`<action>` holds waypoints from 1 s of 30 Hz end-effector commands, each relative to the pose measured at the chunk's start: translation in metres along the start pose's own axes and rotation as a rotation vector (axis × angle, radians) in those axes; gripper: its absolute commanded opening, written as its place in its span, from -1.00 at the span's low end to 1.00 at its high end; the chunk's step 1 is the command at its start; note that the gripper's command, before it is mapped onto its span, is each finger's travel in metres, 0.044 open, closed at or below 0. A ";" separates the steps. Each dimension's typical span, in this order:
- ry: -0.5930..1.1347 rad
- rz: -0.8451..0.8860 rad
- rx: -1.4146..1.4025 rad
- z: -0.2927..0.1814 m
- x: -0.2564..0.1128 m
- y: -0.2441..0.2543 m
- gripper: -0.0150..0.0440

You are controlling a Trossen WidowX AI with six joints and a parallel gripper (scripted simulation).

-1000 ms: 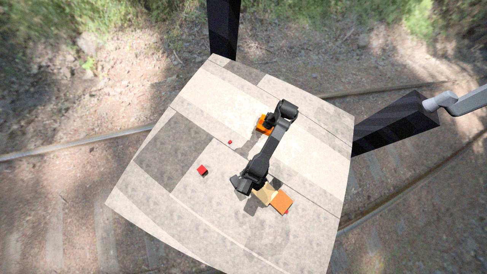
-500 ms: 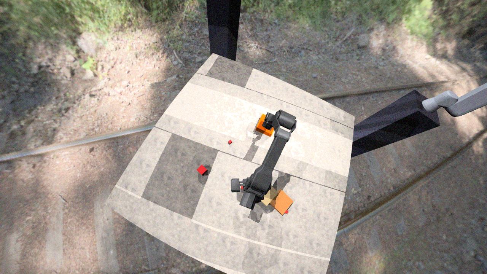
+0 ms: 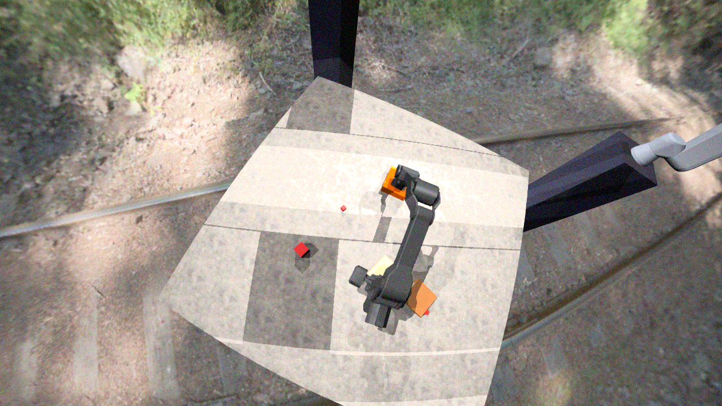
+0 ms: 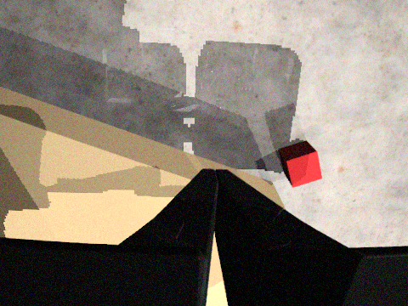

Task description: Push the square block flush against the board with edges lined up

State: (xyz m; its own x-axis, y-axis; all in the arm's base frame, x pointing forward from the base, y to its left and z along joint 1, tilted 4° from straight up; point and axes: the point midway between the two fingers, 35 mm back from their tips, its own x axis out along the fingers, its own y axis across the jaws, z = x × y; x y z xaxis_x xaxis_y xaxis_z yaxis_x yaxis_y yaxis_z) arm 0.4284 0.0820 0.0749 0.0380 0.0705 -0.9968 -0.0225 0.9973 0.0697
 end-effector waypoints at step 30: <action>0.002 0.008 0.324 0.013 0.056 0.028 -0.49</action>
State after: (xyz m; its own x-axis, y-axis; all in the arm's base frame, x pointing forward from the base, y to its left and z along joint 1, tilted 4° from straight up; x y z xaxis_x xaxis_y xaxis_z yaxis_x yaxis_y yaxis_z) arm 0.4455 0.1126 0.0210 0.0352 0.0769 -0.9964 0.2929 0.9524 0.0839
